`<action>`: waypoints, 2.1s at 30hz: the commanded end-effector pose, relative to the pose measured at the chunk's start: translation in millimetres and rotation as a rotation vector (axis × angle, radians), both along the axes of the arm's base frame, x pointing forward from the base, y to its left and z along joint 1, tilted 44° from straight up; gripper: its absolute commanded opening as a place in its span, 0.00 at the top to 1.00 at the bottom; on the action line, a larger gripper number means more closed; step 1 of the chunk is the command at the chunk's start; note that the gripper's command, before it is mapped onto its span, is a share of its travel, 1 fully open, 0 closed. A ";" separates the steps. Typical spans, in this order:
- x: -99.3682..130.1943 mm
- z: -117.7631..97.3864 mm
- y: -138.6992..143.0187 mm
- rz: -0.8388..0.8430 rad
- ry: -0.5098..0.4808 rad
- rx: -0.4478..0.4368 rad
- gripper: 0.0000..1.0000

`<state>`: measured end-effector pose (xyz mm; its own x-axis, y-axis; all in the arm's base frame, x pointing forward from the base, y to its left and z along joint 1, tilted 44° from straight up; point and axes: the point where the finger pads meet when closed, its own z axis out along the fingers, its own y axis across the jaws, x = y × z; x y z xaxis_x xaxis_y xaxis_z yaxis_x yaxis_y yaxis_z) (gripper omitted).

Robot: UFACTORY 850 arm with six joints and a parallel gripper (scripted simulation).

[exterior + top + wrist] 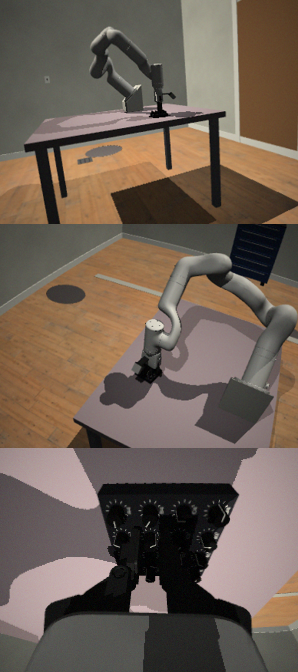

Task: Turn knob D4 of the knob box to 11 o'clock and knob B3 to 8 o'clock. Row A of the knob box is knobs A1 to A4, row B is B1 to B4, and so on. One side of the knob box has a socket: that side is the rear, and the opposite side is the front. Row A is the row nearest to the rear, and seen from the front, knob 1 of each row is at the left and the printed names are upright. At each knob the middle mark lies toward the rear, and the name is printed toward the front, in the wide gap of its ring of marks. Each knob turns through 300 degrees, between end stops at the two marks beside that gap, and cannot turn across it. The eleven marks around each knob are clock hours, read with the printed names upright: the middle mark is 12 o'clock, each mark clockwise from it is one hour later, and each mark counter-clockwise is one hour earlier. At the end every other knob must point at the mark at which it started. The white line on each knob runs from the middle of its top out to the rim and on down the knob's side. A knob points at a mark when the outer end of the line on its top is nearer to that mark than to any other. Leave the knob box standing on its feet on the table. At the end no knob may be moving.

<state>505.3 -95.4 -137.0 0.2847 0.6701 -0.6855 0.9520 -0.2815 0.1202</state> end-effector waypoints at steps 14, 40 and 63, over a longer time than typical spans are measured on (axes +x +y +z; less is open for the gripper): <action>0.8 0.4 0.5 0.001 -0.001 0.000 0.81; 0.8 0.4 0.5 0.001 -0.001 0.000 0.92; 0.8 0.4 0.5 0.003 0.001 0.001 0.92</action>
<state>505.3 -95.5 -137.1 0.2838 0.6704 -0.6856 0.9523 -0.2809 0.1195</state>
